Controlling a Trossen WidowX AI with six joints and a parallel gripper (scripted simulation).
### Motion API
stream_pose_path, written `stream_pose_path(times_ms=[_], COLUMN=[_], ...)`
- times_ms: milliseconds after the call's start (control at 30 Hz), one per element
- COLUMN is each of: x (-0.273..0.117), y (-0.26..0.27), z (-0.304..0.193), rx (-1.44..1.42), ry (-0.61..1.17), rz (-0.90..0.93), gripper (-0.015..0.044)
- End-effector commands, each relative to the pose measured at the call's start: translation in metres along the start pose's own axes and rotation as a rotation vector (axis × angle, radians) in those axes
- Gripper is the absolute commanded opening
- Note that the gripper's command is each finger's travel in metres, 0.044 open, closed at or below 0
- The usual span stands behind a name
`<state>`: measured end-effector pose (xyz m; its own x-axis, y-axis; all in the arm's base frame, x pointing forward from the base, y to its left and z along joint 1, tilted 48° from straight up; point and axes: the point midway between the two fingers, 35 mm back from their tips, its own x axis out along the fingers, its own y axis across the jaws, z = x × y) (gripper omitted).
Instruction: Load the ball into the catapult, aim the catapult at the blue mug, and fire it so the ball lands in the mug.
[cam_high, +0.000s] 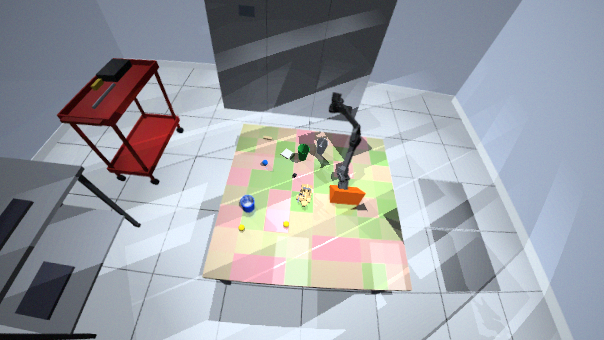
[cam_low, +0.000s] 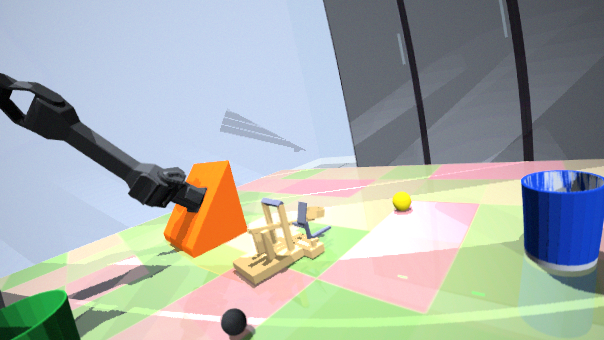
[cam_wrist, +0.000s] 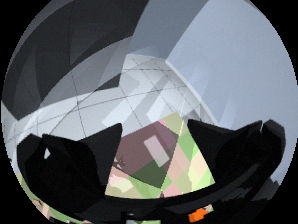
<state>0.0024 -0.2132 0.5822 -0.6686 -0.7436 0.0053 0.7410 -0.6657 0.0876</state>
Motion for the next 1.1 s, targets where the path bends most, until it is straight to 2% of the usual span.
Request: stream_pose_path(times_ms=[0, 33, 433, 733, 900, 1067], x=[0.0, -0.001, -0.035, -0.102, -0.136, -0.188], y=[0.001, 0.003, 0.093, 0.165, 0.184, 0.199], z=[-0.001, -0.002, -0.059, -0.134, -0.171, -0.228], rx=[-0.001, -0.005, 0.012, 0.048, 0.05, 0.032], ry=[0.0, 0.0, 0.06, 0.209, 0.293, 0.417], rz=[0.004, 0.017, 0.306, 0.573, 0.663, 0.751], gripper=[0.0426, 0.044, 0.044, 0.044, 0.044, 0.044])
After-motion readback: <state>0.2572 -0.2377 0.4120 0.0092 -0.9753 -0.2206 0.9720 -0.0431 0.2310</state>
